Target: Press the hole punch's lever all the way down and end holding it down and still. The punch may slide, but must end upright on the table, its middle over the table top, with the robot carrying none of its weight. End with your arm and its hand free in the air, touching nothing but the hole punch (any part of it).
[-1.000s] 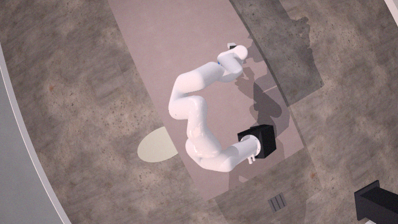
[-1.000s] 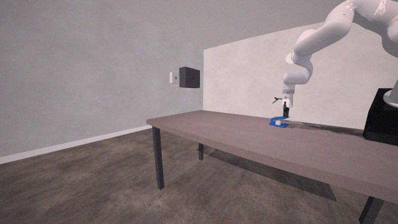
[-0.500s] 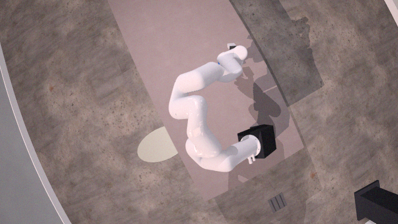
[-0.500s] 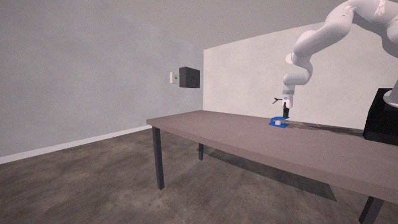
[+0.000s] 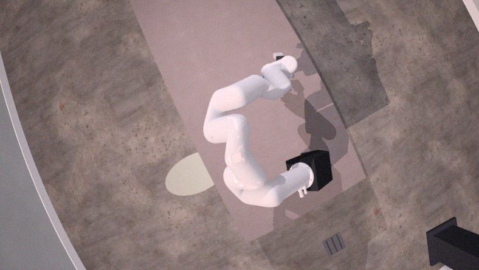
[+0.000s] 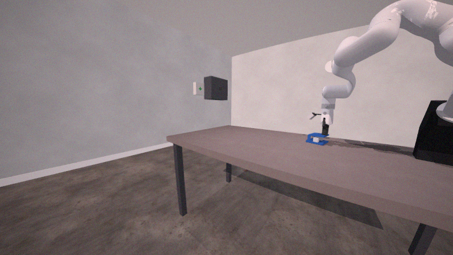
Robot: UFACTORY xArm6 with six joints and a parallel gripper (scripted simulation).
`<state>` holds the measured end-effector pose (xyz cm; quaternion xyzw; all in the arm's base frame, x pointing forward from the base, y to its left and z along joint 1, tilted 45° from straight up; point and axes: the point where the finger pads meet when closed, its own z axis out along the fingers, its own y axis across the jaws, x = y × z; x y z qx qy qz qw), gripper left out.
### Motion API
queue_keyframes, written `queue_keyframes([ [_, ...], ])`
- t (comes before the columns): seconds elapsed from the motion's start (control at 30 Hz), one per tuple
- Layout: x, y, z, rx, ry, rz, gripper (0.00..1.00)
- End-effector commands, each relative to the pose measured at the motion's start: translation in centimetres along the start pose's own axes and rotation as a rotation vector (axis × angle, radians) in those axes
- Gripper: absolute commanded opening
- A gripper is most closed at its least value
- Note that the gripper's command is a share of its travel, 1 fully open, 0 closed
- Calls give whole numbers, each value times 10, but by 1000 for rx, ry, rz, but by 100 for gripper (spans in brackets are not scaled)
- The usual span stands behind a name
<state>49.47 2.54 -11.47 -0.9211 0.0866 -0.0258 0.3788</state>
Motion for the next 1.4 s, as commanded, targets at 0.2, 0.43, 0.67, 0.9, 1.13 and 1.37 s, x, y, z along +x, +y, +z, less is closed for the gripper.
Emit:
queue_keyframes([
  [0.2,2,0,0,0,3,-1,0],
  [0.43,2,0,1,0,3,-1,0],
  [0.67,2,0,4,0,3,-1,0],
  [0.9,2,0,4,0,3,-1,0],
  [1.13,2,0,4,0,3,-1,0],
  [1.37,2,0,4,0,3,-1,0],
])
